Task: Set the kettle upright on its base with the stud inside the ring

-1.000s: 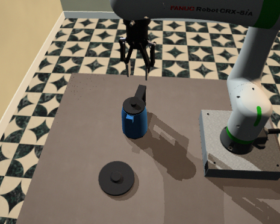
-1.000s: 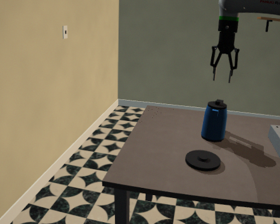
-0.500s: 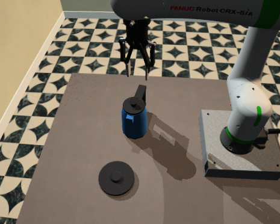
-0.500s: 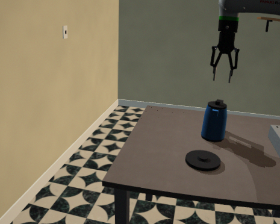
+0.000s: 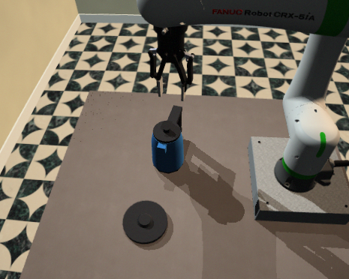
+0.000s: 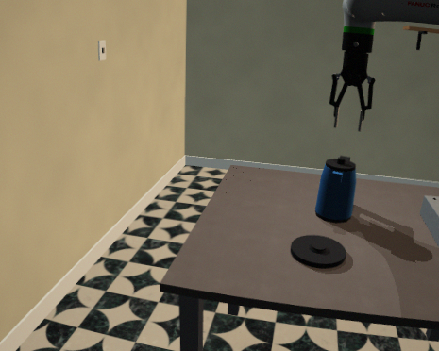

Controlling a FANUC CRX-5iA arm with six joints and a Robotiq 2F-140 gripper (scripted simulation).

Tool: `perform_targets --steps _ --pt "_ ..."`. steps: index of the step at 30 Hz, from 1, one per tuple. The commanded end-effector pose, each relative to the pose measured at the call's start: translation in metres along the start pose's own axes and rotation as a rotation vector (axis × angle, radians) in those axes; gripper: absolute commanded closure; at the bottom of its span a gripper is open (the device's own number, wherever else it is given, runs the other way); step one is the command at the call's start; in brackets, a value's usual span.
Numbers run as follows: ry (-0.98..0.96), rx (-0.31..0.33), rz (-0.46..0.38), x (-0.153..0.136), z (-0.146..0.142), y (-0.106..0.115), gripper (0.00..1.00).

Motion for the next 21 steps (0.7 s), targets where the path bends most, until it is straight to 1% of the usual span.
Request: perform_targets --steps 1,3,5,6,20,21 --pt "0.0 0.0 0.0 0.0 0.0 -0.007 0.53" --pt "0.0 0.0 0.0 0.0 0.0 -0.013 0.53" --pt "0.0 0.0 0.0 0.0 0.0 -0.013 0.53" --pt "0.0 0.0 0.0 0.0 0.0 -0.016 0.53" --pt "0.0 0.0 0.0 0.0 0.0 -0.081 0.53" --pt "0.0 0.0 0.0 0.0 0.0 -0.081 0.53"
Point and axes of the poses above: the point where the finger pads meet when closed, its own y axis back along the fingers, its own z axis across the jaws, x = y × z, the point moved 2 cm from there along y, back along the fingers, and after that the axes turned 8 degrees about y, right-handed, at the moved point
